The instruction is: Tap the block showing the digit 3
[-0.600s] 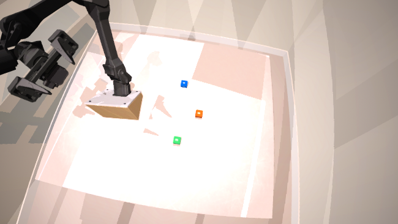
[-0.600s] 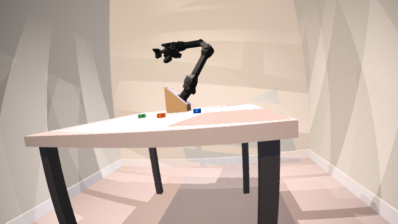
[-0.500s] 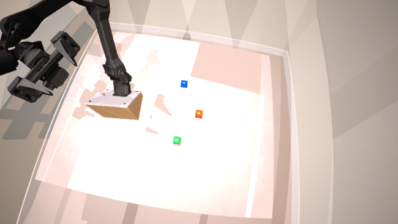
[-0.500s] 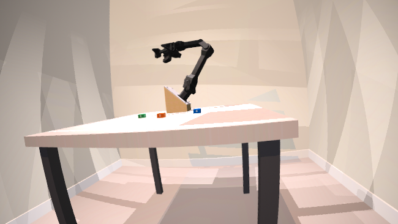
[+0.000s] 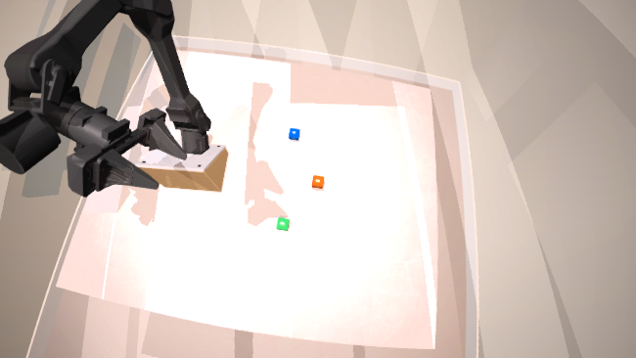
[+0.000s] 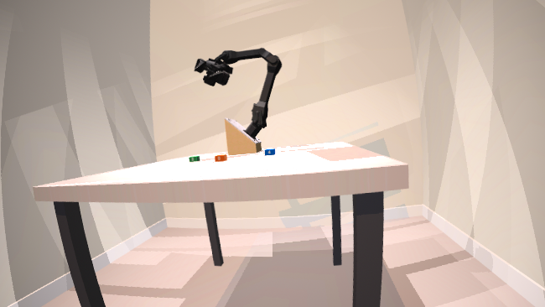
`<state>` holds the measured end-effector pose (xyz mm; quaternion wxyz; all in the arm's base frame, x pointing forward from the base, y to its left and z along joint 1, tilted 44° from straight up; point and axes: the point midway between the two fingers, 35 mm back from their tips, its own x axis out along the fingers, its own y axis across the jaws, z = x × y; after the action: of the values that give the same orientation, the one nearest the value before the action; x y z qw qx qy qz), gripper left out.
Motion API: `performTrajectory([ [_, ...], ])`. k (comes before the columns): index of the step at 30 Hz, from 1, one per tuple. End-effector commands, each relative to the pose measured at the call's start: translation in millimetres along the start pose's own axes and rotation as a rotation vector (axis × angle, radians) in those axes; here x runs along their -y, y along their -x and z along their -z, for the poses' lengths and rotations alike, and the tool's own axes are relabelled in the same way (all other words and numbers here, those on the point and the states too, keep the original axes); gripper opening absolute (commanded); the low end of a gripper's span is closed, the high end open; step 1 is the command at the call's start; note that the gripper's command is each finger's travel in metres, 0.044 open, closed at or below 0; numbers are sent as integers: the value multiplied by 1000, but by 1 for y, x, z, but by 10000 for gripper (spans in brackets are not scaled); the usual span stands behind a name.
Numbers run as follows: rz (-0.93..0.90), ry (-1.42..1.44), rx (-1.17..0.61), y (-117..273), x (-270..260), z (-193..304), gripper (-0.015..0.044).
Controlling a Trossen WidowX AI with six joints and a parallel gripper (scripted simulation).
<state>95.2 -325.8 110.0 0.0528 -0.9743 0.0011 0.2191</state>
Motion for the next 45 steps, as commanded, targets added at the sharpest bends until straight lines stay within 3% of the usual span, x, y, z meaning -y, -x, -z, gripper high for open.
performTrajectory([
  [1,286,560,102,-67,16,-15,400],
  [10,580,1058,71,-122,40,-31,400],
  [19,902,1540,-83,-171,72,-50,400],
  [27,1199,1932,-346,-207,105,-70,400],
  [34,1453,2217,-696,-234,136,-89,400],
  [45,1485,2250,-753,-237,140,-92,400],
])
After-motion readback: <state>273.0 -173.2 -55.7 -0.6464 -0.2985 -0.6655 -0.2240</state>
